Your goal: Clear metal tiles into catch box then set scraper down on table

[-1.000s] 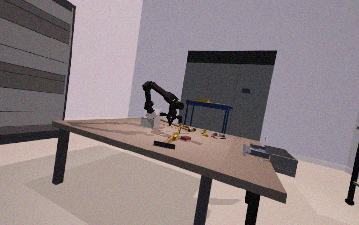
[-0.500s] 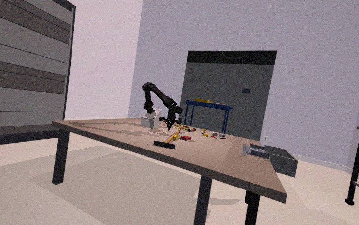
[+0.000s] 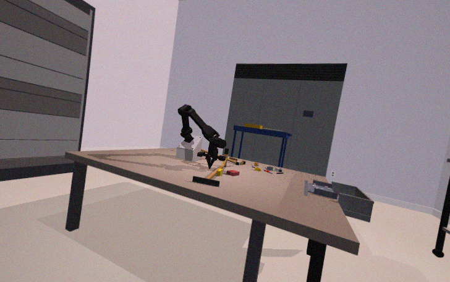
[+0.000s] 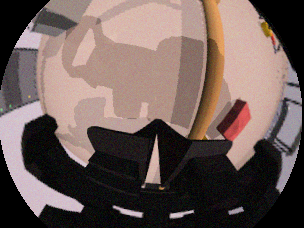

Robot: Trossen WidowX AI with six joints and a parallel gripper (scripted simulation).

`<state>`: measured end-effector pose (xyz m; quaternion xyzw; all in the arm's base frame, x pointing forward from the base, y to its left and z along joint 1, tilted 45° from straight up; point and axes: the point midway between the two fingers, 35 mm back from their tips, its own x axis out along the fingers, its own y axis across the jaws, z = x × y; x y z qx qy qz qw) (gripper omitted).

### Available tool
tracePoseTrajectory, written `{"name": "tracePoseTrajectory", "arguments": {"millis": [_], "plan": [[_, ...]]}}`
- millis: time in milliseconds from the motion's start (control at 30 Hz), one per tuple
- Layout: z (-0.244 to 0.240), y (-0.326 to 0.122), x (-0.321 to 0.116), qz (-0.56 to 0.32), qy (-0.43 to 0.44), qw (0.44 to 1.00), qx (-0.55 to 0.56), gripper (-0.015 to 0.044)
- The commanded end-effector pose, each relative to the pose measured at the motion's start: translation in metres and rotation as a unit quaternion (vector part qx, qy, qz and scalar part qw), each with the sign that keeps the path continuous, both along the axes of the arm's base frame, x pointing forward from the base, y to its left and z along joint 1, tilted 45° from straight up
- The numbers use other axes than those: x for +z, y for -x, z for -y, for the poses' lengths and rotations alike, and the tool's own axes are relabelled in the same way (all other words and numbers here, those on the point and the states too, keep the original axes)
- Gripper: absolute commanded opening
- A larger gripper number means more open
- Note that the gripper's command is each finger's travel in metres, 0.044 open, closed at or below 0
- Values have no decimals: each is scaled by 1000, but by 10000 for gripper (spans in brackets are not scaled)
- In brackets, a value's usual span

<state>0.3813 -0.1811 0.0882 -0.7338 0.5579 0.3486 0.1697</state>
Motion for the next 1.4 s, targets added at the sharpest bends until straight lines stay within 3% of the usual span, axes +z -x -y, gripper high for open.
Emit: {"name": "tracePoseTrajectory", "arguments": {"millis": [0, 1367], "plan": [[0, -1, -3, -1, -1, 1000, 4, 0], [-8, -41, -3, 0, -2, 1000, 4, 0]]}}
